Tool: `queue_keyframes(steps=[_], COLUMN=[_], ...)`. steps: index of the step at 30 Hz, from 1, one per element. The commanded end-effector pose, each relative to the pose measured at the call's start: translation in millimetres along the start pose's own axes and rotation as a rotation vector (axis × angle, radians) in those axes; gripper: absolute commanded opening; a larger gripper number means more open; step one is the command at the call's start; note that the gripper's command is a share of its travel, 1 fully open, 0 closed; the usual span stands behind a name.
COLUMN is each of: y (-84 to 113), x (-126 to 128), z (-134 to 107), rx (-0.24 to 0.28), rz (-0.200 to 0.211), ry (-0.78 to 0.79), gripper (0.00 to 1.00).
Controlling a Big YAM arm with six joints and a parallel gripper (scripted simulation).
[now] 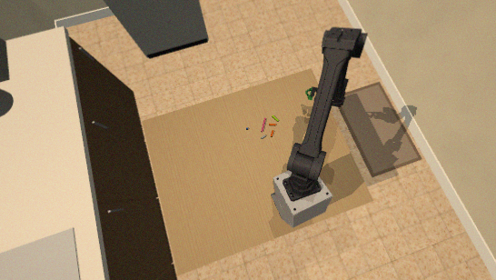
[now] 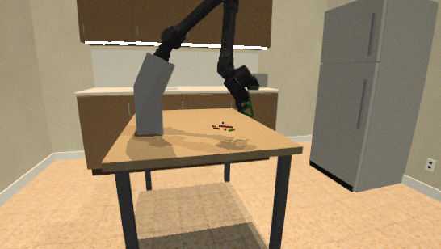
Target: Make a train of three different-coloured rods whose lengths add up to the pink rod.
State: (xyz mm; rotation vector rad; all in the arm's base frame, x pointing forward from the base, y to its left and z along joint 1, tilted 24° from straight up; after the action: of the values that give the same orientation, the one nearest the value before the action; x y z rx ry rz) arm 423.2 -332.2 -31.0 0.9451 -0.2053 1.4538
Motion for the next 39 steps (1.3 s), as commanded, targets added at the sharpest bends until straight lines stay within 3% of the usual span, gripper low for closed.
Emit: queue_keyframes(steps=[1, 5, 6, 11, 12, 17, 18, 23, 24, 25, 31, 32, 39], y=[-10.0, -11.1, -24.3, -27.6, -37.8, -41.0, -50.4, -55.4, -46.7, -61.9, -65.1, -72.2, -75.6], x=[24.9, 24.9, 39.6, 36.4, 54.8, 52.4, 70.2, 66.7, 54.9, 85.8, 82.6, 101.4, 99.0], z=[3.9, 8.0, -6.4, -6.0, -17.6, -16.1, -29.8, -27.9, -22.4, -42.7, -44.2, -56.3, -56.0], rx=[0.023, 0.017, 0.061, 0.061, 0.101, 0.100, 0.144, 0.142, 0.128, 0.189, 0.193, 0.236, 0.236], rz=[0.004, 0.005, -0.012, -0.011, -0.026, -0.024, -0.037, -0.036, -0.057, -0.046, -0.045, -0.052, -0.050], ry=[0.129, 0.135, 0.215, 0.215, 0.306, 0.308, 0.401, 0.403, 0.388, 0.499, 0.497, 0.600, 0.600], gripper=[1.00, 1.00, 1.00, 1.00, 1.00, 1.00, 1.00, 1.00, 1.00, 1.00, 1.00, 1.00, 1.00])
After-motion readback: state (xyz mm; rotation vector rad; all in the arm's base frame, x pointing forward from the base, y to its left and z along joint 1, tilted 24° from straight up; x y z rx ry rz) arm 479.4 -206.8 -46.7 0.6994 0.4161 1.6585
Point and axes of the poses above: the point where the finger pads meet when closed, its own y axis back along the fingers, its own x axis across the jaws, z = x × y, the point moved 8 cm from there along y, back along the fingers, and after that the axes turned 14 degrees about -y, right-handed, at the moved point
